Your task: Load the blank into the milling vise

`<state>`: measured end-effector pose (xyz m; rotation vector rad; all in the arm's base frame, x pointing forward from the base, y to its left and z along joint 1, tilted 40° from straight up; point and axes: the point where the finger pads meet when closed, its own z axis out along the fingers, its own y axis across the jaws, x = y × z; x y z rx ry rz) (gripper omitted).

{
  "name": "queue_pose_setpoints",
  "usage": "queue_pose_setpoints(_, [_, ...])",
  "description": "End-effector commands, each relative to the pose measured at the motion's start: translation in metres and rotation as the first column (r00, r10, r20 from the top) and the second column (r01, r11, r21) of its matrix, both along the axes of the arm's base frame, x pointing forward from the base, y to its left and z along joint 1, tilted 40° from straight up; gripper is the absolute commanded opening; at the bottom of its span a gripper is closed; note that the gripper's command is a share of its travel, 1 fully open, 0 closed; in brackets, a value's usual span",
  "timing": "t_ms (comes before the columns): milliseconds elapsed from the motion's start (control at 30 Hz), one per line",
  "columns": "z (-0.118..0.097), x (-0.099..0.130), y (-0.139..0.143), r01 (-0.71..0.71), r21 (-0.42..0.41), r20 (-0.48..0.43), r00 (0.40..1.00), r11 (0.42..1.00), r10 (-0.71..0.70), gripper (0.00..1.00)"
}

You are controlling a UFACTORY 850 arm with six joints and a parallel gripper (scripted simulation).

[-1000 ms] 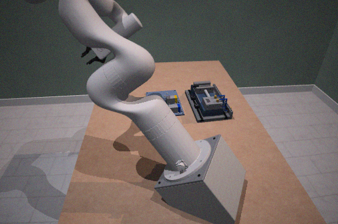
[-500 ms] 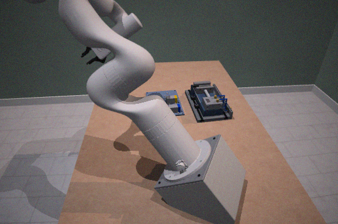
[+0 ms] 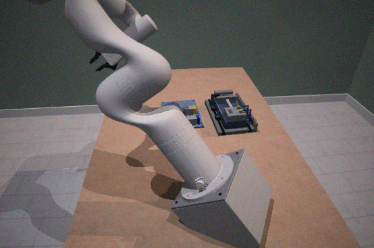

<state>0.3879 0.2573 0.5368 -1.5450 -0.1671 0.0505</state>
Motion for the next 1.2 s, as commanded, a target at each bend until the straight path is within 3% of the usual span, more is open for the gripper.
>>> queue_pose_setpoints(0, [0.0007, 0.0002, -0.0002, 0.000, 0.000, 0.001, 1.000, 1.000, 0.000, 0.40])
queue_pose_setpoints(800, [0.0007, 0.0002, -0.0002, 0.000, 0.000, 0.001, 1.000, 1.000, 0.000, 0.40])
queue_pose_setpoints(833, [0.0007, 0.0002, -0.0002, 0.000, 0.000, 0.001, 1.000, 1.000, 0.000, 1.00])
queue_pose_setpoints(1167, [0.0007, 0.0002, -0.0002, 0.000, 0.000, 0.001, 1.000, 1.000, 0.000, 1.00])
